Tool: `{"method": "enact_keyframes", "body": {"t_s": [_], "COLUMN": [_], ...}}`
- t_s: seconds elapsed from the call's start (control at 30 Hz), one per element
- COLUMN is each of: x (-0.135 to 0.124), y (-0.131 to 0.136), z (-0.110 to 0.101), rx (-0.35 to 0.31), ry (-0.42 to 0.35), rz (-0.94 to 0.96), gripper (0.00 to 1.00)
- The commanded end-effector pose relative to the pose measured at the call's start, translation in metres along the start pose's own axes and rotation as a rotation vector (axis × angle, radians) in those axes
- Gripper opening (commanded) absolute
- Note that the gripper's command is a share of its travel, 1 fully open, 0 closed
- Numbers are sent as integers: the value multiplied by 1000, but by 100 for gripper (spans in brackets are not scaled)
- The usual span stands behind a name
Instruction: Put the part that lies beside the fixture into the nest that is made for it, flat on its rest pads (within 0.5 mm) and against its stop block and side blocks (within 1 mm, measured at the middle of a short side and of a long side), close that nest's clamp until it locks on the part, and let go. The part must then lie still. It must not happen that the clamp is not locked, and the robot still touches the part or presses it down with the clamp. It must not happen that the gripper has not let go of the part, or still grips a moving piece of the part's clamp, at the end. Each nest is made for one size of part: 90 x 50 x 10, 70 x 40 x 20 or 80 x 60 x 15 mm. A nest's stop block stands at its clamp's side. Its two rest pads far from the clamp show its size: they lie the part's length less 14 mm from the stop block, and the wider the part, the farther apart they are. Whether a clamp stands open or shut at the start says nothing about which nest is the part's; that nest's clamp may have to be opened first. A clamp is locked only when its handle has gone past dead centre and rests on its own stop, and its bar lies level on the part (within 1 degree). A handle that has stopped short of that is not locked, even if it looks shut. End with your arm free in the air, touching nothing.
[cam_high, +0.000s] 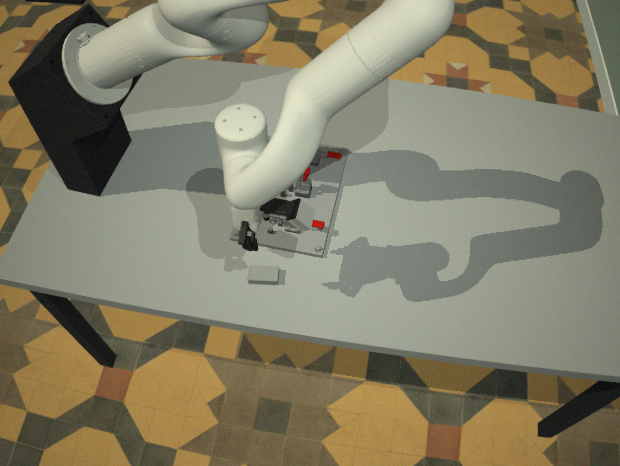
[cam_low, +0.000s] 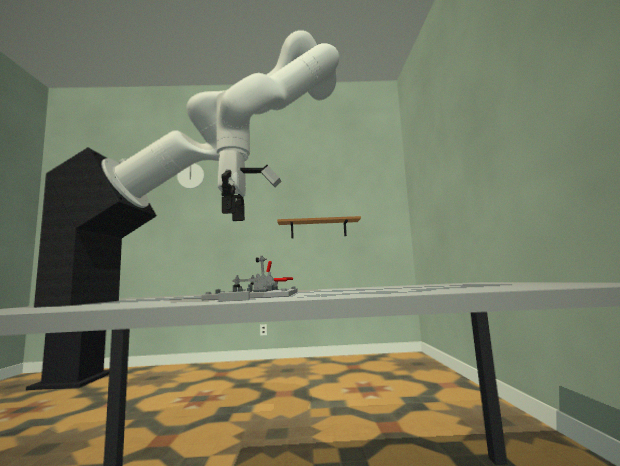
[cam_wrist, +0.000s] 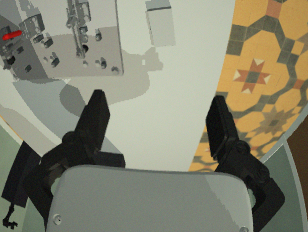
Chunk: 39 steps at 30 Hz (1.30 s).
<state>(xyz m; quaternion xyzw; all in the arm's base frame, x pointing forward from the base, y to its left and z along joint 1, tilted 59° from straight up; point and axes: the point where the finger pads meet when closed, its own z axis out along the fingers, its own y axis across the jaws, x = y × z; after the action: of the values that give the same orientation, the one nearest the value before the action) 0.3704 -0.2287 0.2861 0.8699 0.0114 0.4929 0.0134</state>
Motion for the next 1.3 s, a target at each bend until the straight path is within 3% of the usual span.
{"method": "enact_keyframes", "body": {"t_s": [0.0,0.3,1.27], "x": [0,0,0], "y": [0,0,0], "z": [0,0,0], "rx": [-1,-1,-1], "ry": [0,0,0], "rz": [-45,-168,-169], "gripper": [100,100,100]}}
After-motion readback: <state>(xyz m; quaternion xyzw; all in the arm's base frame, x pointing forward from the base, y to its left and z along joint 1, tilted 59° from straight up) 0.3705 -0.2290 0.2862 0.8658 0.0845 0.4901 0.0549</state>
